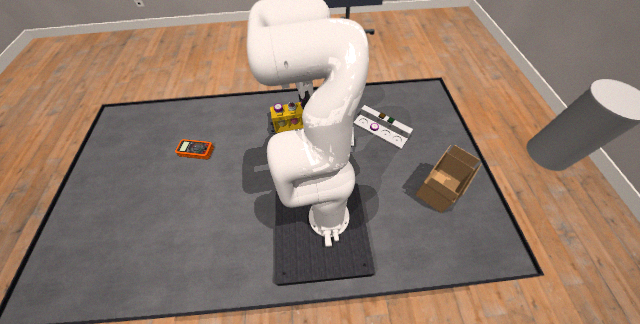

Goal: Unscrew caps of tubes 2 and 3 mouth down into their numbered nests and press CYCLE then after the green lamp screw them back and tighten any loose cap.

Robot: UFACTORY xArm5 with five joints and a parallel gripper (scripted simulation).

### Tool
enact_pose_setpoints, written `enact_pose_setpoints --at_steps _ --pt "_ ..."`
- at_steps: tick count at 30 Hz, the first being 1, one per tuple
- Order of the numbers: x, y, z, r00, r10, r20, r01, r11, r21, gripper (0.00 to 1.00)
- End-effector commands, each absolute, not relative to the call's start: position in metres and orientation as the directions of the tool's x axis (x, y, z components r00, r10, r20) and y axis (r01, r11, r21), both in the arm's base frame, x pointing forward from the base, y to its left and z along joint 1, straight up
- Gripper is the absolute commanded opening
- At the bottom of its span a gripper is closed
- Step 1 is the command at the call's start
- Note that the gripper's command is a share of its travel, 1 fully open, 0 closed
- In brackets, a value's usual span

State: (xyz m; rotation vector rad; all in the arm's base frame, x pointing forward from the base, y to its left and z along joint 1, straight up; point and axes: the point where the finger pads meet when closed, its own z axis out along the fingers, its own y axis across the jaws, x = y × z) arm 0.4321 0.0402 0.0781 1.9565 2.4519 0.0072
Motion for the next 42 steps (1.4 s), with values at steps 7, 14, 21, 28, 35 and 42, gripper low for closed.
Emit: enact_pose_setpoints --at_steps 7,14,21,28,35,42 --pt "0.4335 0.0403 0.0794 -0.348 0.937 0.003 0.937 0.348 0.011 0.0" --pt "0.4335 0.0403 0.0794 -0.348 0.937 0.003 0.937 0.348 0.011 0.46" --pt "0.4335 0.0403 0.0809 -0.106 0.994 0.005 0.994 0.106 0.01 0.46" --pt "0.4335 0.0402 0.0835 -0.094 0.996 0.005 0.996 0.094 0.01 0.46" --pt "0.4335 0.0401 0.0866 -0.094 0.996 0.005 0.996 0.094 0.01 0.46" --pt "0.4335 0.0401 0.0866 -0.094 0.996 0.005 0.996 0.094 0.01 0.0"
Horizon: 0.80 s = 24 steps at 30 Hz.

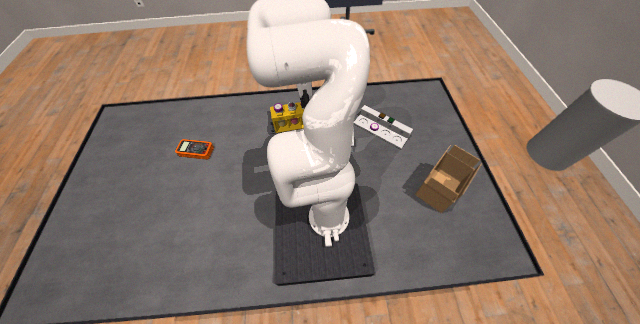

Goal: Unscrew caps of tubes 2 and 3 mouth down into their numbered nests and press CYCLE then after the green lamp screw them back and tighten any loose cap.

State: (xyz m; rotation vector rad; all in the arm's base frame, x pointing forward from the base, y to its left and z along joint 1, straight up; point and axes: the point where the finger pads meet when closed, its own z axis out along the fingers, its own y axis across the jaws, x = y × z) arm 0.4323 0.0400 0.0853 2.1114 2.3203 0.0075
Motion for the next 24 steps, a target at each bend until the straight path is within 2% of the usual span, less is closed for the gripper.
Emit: enact_pose_setpoints --at_steps 1,11,24 --pt "0.434 0.04 0.087 -0.094 0.996 0.005 0.996 0.094 0.01 0.0" --pt "0.434 0.04 0.087 -0.094 0.996 0.005 0.996 0.094 0.01 0.0" --pt "0.433 0.04 0.12 -0.094 0.996 0.005 0.996 0.094 0.01 0.0"
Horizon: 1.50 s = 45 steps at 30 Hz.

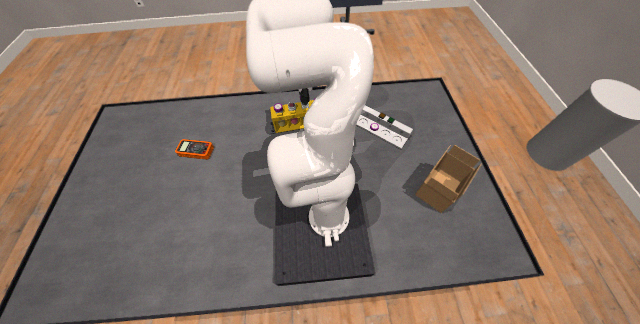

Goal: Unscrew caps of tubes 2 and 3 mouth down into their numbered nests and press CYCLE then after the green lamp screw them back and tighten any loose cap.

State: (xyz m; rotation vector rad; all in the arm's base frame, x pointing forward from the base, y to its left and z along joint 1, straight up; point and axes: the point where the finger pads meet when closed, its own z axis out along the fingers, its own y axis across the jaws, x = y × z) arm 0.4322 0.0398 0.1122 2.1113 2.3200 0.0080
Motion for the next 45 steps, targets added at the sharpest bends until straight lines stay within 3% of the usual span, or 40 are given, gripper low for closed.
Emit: enact_pose_setpoints --at_steps 1,6,8,10,15,45 --pt "0.433 0.04 0.122 -0.094 0.996 0.005 0.996 0.094 0.01 0.0" --pt "0.423 0.009 0.122 -0.391 0.92 0.001 0.92 0.391 0.011 0.0" --pt "0.423 0.009 0.122 -0.391 0.92 0.001 0.92 0.391 0.011 0.0" --pt "0.418 -0.007 0.122 -0.552 0.834 -0.001 0.834 0.552 0.011 0.0" --pt "0.408 -0.037 0.122 -0.739 0.674 -0.003 0.673 0.739 0.011 0.0" --pt "0.339 -0.242 0.12 -0.739 0.674 -0.004 0.673 0.739 0.009 0.0"
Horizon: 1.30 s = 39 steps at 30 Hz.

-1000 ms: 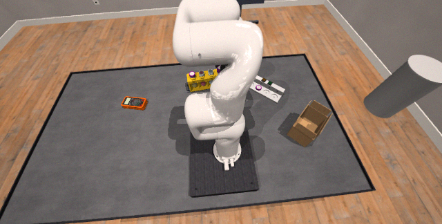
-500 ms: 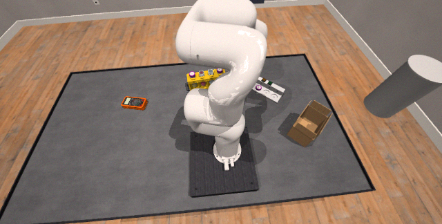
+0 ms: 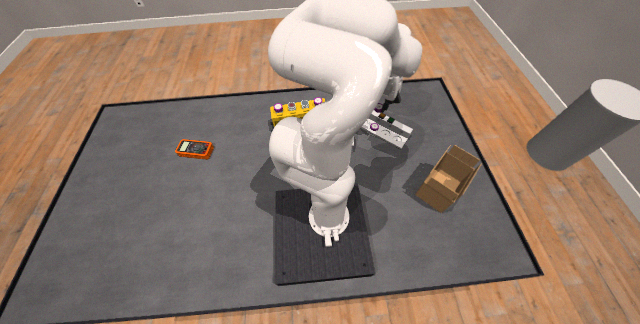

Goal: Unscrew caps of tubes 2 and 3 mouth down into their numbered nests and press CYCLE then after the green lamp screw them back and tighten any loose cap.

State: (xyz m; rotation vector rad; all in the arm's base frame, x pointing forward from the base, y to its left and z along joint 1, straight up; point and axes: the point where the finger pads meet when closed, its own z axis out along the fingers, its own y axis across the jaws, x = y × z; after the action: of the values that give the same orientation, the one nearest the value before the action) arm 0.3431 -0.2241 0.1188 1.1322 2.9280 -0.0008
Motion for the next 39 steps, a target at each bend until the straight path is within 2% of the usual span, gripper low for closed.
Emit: enact_pose_setpoints --at_steps 1,4,14,39 --pt "0.336 -0.25 0.12 -0.739 0.674 -0.004 0.673 0.739 0.009 0.0" --pt "0.328 -0.274 0.12 -0.739 0.674 -0.004 0.673 0.739 0.008 0.0" --pt "0.328 -0.275 0.11 -0.739 0.674 -0.004 0.673 0.739 0.008 0.0" --pt "0.329 -0.274 -0.006 -0.739 0.674 -0.004 0.673 0.739 0.008 0.0"
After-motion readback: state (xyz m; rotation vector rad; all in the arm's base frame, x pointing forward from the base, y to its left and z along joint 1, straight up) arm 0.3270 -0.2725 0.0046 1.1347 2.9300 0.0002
